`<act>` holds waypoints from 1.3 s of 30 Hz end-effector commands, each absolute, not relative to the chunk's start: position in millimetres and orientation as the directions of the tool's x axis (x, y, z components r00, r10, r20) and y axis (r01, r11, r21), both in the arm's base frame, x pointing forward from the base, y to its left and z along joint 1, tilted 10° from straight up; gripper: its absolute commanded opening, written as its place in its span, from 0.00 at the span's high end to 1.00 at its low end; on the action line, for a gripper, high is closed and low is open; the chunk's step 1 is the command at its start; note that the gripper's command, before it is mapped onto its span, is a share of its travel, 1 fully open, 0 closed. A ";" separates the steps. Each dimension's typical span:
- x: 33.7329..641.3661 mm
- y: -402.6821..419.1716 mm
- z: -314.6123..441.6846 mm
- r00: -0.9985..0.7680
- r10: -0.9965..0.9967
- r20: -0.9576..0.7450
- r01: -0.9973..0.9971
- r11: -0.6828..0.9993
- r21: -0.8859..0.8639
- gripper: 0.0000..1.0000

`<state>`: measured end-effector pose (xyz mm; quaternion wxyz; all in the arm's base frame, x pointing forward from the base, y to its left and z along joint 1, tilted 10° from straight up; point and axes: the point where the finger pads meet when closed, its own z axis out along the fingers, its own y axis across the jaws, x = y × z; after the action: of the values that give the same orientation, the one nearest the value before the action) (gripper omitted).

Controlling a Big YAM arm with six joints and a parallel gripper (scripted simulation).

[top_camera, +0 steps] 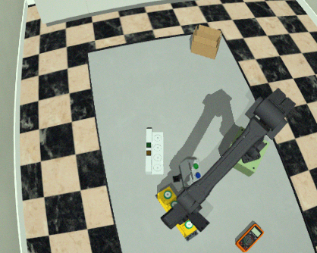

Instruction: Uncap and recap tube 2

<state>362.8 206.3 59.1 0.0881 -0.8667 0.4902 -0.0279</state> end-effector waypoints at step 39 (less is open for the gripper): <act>371.1 211.1 67.3 -0.303 -0.936 -0.178 -0.941 0.324 -0.102 0.51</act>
<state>361.6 207.3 58.5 0.0924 -0.6629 0.7430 0.0064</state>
